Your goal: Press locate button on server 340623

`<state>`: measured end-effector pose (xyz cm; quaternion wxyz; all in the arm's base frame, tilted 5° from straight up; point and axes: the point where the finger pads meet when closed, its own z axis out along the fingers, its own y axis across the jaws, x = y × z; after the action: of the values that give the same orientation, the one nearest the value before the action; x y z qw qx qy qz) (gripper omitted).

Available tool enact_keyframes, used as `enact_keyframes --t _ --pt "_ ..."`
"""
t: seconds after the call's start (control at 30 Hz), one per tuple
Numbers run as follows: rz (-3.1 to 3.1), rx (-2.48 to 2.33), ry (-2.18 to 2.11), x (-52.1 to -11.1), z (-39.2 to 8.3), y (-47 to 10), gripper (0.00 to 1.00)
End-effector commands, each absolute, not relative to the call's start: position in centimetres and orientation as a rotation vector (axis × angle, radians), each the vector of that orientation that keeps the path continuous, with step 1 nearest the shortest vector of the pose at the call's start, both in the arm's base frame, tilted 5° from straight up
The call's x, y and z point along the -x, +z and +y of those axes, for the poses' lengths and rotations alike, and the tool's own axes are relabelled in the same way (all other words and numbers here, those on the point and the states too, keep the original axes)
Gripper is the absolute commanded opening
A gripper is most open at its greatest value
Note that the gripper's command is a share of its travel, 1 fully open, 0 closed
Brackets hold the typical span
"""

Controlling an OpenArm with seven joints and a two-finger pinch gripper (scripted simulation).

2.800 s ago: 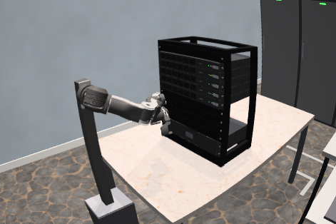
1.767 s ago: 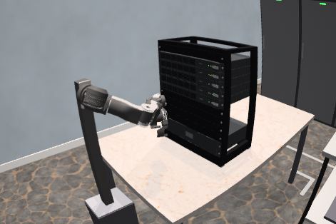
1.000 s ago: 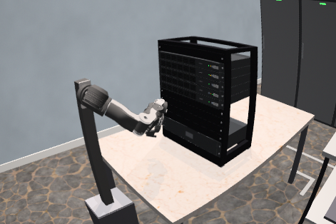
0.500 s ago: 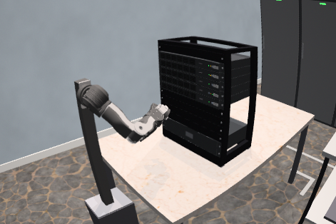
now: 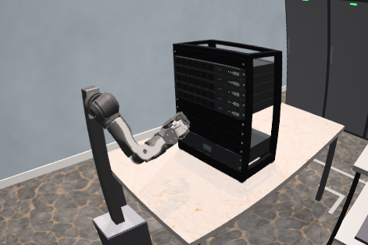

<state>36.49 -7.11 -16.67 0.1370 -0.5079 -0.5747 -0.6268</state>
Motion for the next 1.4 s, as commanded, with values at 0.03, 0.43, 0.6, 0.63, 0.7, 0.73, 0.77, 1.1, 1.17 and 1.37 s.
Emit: enact_keyframes --t 0.03,0.43,0.6,0.63,0.7,0.73,0.77,1.1,1.17,1.37 --pt "-1.592 1.495 -1.859 -36.8 -7.4 -15.9 0.6" --pt "-1.026 1.757 -2.102 -38.4 -14.8 -13.1 0.6" --pt "-0.894 1.812 -2.143 -38.5 -16.8 -12.6 0.6" --pt "-0.851 1.829 -2.155 -38.5 -17.4 -12.4 0.6" --pt "-0.767 1.862 -2.177 -38.5 -18.7 -12.1 0.6" --pt "-0.726 1.878 -2.186 -38.5 -19.3 -12.0 0.6" --pt "-0.686 1.893 -2.196 -38.5 -20.0 -11.9 0.6" --pt "-0.366 2.006 -2.251 -37.9 -25.0 -11.0 0.6" --pt "-0.335 2.016 -2.255 -37.8 -25.5 -10.9 0.6" --pt "-0.172 2.067 -2.27 -37.2 -28.0 -10.6 0.6"
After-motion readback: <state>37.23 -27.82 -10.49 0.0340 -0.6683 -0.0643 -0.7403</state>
